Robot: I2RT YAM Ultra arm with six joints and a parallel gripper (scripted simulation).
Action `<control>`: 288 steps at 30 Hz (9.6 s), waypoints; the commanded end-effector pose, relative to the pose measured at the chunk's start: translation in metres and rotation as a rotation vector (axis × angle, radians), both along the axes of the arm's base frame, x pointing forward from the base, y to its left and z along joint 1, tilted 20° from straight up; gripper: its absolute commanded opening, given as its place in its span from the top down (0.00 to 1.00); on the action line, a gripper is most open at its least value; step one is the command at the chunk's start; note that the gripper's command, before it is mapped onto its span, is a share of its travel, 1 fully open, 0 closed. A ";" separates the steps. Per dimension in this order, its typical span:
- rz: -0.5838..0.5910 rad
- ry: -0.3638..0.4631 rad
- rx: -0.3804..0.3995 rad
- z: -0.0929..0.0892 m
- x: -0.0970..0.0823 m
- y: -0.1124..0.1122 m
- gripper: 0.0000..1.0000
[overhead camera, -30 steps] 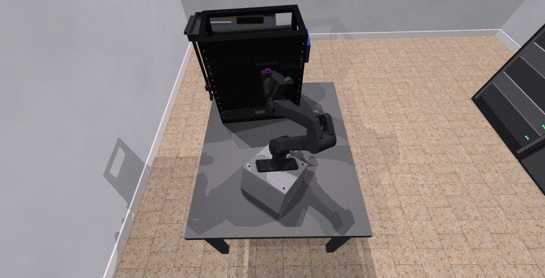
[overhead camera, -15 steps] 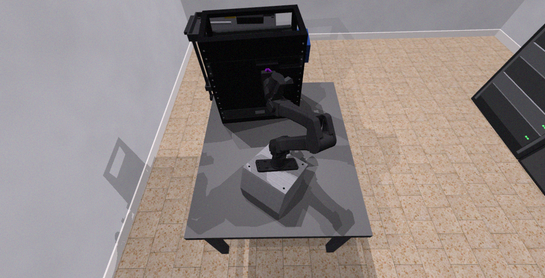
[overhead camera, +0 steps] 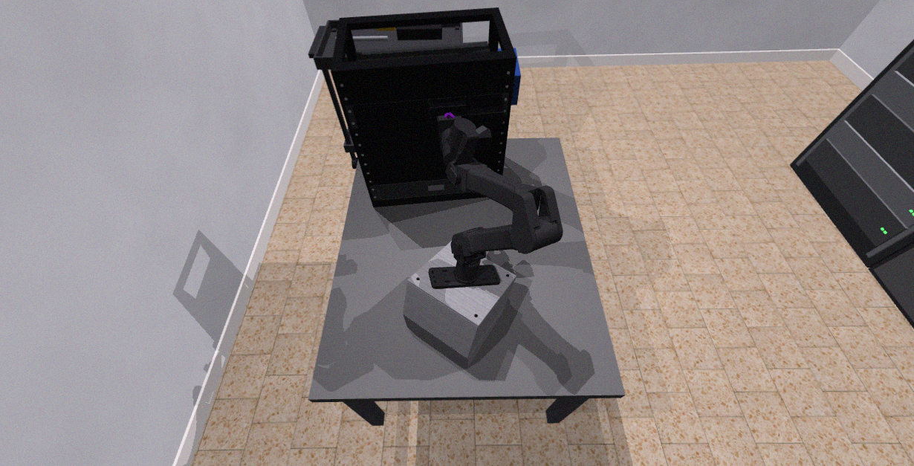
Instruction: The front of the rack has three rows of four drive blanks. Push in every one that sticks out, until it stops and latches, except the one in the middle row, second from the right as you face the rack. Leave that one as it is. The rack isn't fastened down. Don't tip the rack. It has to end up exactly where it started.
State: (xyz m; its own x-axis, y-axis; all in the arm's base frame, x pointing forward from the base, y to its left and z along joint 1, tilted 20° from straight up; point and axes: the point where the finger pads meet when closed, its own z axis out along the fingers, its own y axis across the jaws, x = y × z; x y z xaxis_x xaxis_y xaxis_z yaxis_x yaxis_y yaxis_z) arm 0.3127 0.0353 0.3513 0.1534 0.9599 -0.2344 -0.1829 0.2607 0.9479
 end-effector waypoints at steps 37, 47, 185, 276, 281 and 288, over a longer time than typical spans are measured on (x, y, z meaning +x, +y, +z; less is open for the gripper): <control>0.024 -0.063 0.013 0.038 0.011 0.005 1.00; 0.024 -0.063 0.013 0.038 0.011 0.005 1.00; 0.032 -0.062 0.007 0.077 0.019 0.013 1.00; 0.023 -0.063 0.014 0.091 0.025 0.010 1.00; 0.023 -0.063 0.014 0.091 0.025 0.010 1.00; 0.024 -0.063 0.014 0.091 0.025 0.010 1.00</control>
State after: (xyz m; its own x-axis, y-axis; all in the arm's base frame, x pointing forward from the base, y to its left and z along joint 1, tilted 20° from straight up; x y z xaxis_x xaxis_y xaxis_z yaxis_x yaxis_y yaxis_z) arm 0.3356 0.0359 0.3654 0.1429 0.9401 -0.3096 -0.0183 0.3153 0.9488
